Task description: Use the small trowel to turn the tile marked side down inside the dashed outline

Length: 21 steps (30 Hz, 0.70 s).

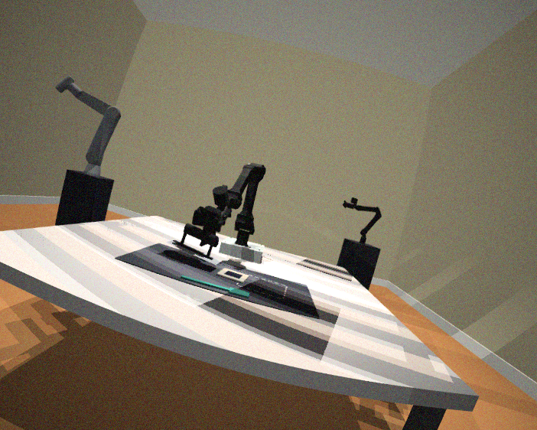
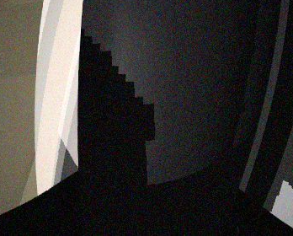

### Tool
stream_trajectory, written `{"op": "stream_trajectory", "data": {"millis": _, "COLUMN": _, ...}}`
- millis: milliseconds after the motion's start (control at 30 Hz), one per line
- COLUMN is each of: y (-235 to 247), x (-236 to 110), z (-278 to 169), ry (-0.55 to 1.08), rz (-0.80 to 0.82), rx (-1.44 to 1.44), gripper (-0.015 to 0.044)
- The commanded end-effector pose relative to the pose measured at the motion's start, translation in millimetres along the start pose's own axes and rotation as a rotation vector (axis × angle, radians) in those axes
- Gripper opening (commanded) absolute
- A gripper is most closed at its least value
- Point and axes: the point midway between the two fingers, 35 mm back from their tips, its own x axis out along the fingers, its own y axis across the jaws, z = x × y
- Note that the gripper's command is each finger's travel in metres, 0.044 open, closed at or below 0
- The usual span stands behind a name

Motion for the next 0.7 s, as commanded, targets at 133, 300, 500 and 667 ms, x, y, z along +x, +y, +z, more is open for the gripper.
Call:
{"op": "stream_trajectory", "data": {"millis": 133, "y": -8, "x": 7, "z": -2, "ry": -0.007, "rz": 0.006, "rx": 0.002, "gripper": 0.0}}
{"op": "stream_trajectory", "data": {"millis": 300, "y": -15, "x": 11, "z": -4, "ry": -0.007, "rz": 0.005, "rx": 0.002, "gripper": 0.0}}
{"op": "stream_trajectory", "data": {"millis": 500, "y": -23, "x": 15, "z": -6, "ry": -0.007, "rz": 0.005, "rx": 0.002, "gripper": 0.0}}
{"op": "stream_trajectory", "data": {"millis": 667, "y": -26, "x": 17, "z": -8, "ry": -0.006, "rz": 0.005, "rx": 0.002, "gripper": 0.0}}
